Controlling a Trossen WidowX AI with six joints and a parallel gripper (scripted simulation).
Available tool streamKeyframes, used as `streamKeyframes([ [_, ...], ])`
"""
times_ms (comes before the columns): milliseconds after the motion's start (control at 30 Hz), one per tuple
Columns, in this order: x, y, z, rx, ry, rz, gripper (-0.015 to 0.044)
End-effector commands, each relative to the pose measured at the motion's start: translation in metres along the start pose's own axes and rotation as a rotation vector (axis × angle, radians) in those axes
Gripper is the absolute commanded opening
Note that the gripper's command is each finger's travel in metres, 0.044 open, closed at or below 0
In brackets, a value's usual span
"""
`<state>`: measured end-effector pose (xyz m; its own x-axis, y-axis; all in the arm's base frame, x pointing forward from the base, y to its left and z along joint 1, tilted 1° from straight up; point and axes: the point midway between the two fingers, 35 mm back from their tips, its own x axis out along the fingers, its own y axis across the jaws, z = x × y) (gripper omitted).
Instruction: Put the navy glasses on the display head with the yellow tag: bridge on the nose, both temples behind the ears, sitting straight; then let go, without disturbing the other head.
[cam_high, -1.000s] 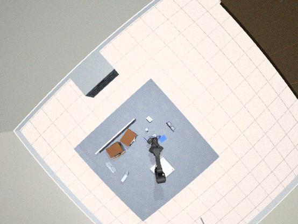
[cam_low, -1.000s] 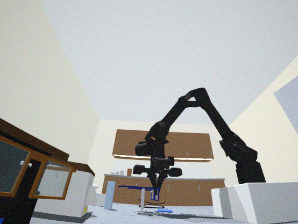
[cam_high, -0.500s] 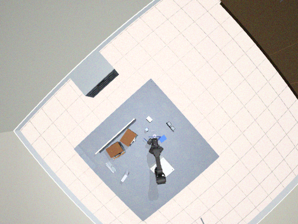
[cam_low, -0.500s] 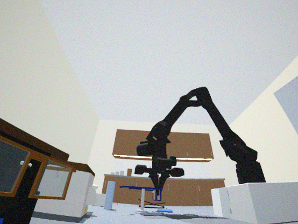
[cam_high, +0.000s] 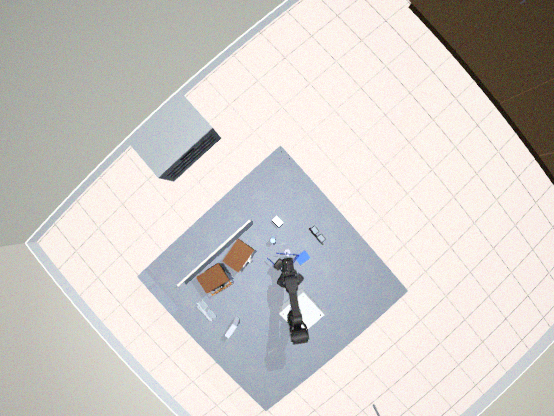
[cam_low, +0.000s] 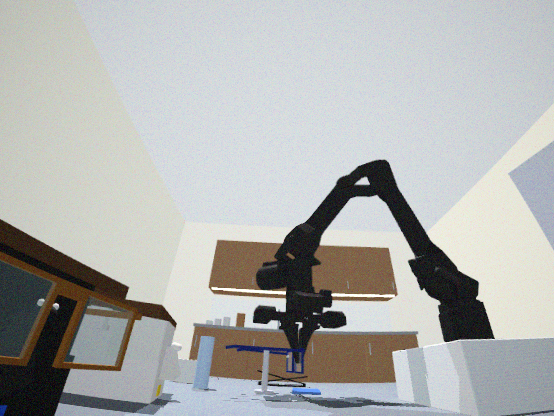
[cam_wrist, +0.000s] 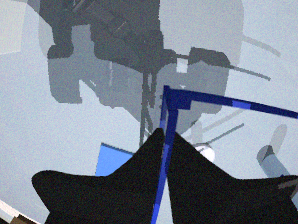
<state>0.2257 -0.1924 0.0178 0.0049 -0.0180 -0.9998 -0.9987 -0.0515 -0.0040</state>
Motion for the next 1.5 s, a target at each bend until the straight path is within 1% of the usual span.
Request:
streamKeyframes([
  [0,-0.001,0.003,0.002,-0.001,0.005,0.003,0.0],
  [1467,0.0,0.015,0.027,-0.001,0.003,0.004,0.0],
])
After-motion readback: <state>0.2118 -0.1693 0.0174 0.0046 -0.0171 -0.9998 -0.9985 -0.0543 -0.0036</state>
